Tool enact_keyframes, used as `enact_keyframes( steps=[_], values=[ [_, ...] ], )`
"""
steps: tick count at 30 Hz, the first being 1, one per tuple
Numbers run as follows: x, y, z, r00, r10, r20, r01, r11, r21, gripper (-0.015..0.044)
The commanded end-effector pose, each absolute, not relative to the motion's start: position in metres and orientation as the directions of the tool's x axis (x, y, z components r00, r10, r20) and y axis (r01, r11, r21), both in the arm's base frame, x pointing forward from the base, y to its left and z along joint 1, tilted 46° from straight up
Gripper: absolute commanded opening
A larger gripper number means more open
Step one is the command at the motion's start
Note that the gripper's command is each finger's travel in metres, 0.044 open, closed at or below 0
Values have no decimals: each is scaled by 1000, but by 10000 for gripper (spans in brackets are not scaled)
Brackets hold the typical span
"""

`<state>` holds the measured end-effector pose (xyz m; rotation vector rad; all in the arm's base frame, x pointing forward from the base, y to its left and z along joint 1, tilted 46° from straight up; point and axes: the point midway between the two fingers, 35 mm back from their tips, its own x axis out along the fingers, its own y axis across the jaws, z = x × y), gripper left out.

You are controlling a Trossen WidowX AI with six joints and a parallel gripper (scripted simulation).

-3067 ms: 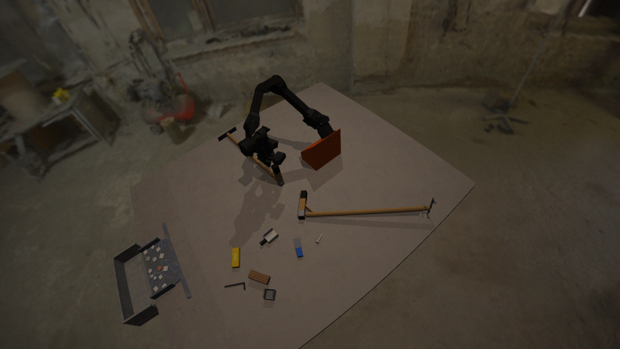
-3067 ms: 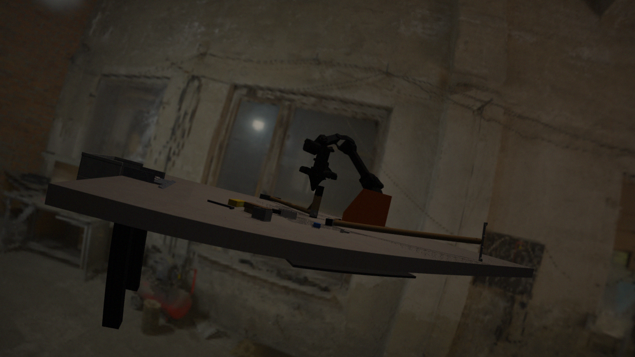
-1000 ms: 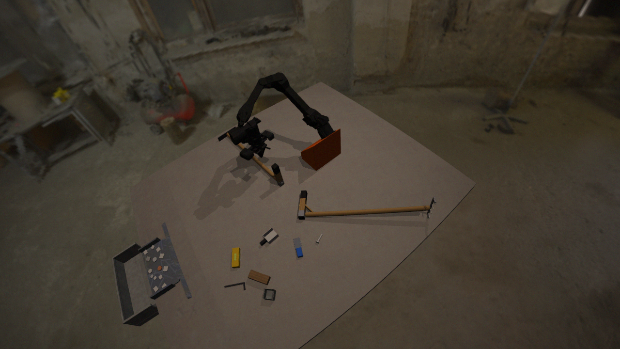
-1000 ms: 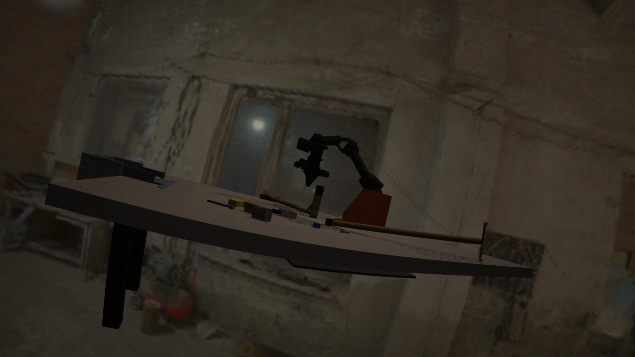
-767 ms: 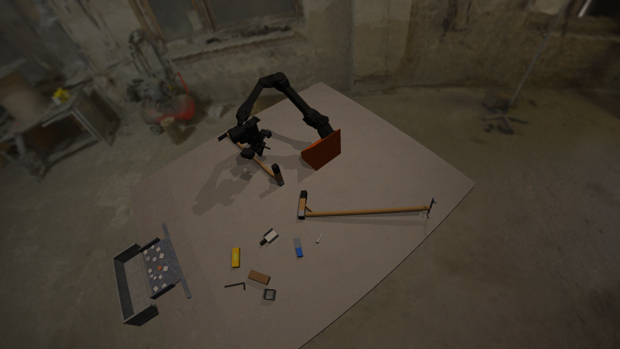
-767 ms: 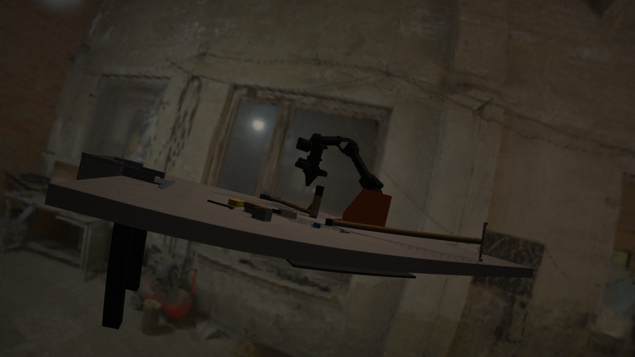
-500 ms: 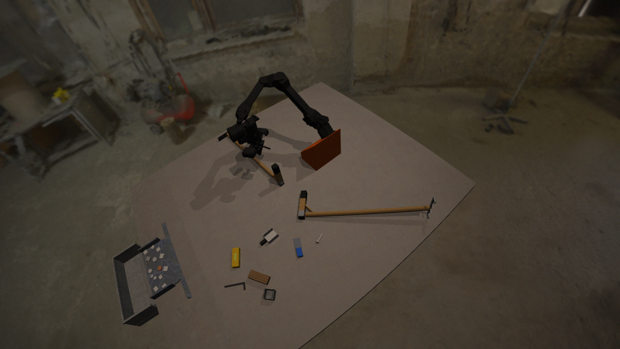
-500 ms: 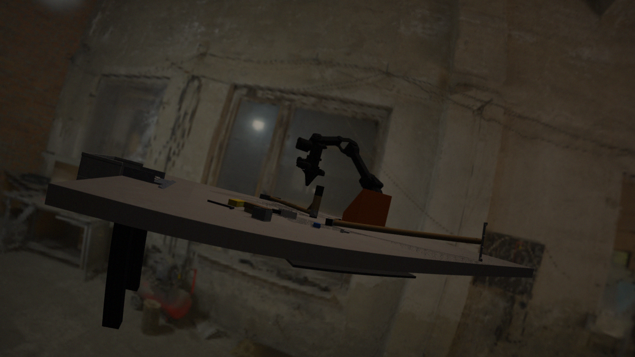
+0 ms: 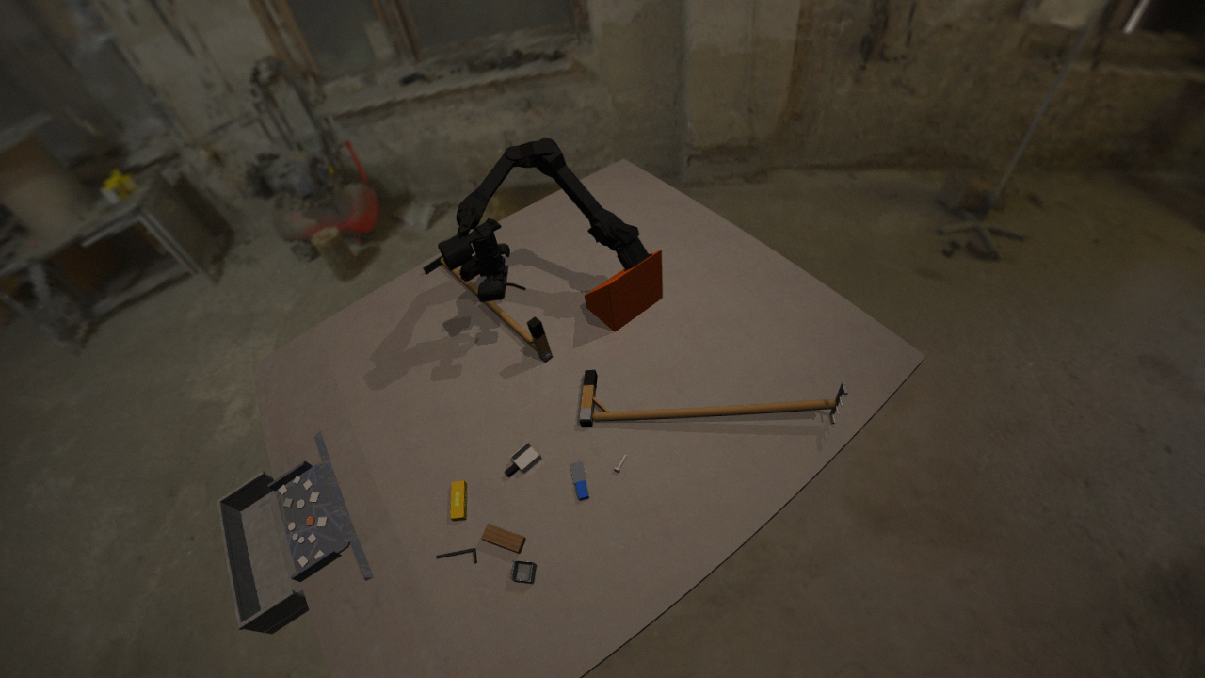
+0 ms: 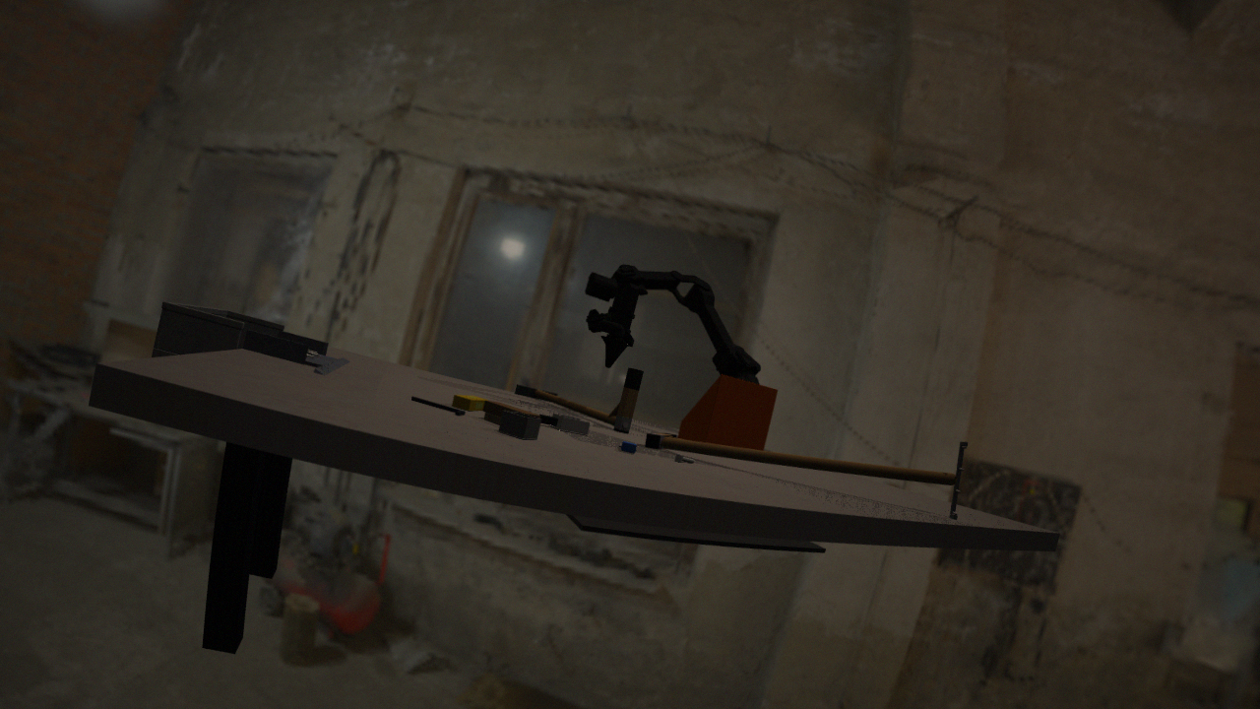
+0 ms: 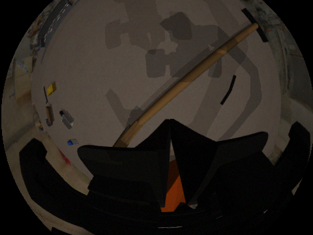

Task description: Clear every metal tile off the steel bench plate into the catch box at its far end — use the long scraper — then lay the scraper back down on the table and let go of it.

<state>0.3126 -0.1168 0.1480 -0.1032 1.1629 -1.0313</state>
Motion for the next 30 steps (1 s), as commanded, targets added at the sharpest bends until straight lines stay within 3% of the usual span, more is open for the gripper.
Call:
enact_keyframes(
  steps=[1,30],
  values=[
    [311,-120,153,15,-710,-704,530,602,-597,0],
    [299,-137,182,6,-714,-700,-95,697,-711,0]
  ],
)
